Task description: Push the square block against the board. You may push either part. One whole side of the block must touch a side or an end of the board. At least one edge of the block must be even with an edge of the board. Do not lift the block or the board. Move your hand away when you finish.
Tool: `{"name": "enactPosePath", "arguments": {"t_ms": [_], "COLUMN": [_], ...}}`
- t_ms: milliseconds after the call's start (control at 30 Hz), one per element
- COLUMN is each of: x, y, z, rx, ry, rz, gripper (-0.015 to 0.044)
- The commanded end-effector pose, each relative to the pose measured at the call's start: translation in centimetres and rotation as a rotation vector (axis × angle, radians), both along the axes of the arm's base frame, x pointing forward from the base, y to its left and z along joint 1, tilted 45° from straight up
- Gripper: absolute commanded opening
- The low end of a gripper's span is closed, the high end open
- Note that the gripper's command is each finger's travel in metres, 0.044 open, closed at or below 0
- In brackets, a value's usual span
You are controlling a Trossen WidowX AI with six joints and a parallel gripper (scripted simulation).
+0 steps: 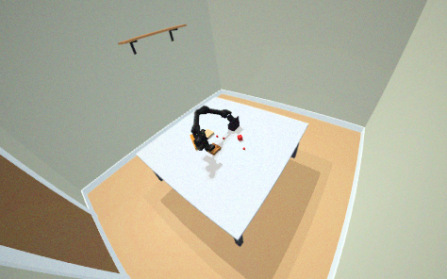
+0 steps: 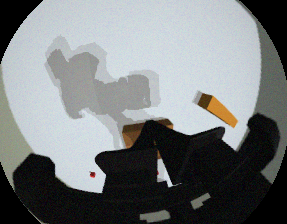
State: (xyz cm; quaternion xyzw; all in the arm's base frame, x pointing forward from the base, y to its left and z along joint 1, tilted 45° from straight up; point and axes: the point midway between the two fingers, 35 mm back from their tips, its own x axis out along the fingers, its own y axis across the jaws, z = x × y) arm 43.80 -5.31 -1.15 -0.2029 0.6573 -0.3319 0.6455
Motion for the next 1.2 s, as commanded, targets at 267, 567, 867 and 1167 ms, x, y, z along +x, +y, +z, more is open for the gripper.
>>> {"name": "enactPosePath", "arguments": {"t_ms": [267,567,867,1167], "x": [-0.7,-1.7,-2.9,-4.1], "y": [-3.6,-3.3,-3.0,-2.7], "z": [-3.4,-3.5,-3.6,-3.7], "rx": [-0.007,-0.007,-0.006,-0.006], "ry": [0.003,0.003,0.004,0.005], "rz": [-0.009,-0.009,-0.008,-0.008], "gripper": [0.0,0.0,0.0,0.0]}}
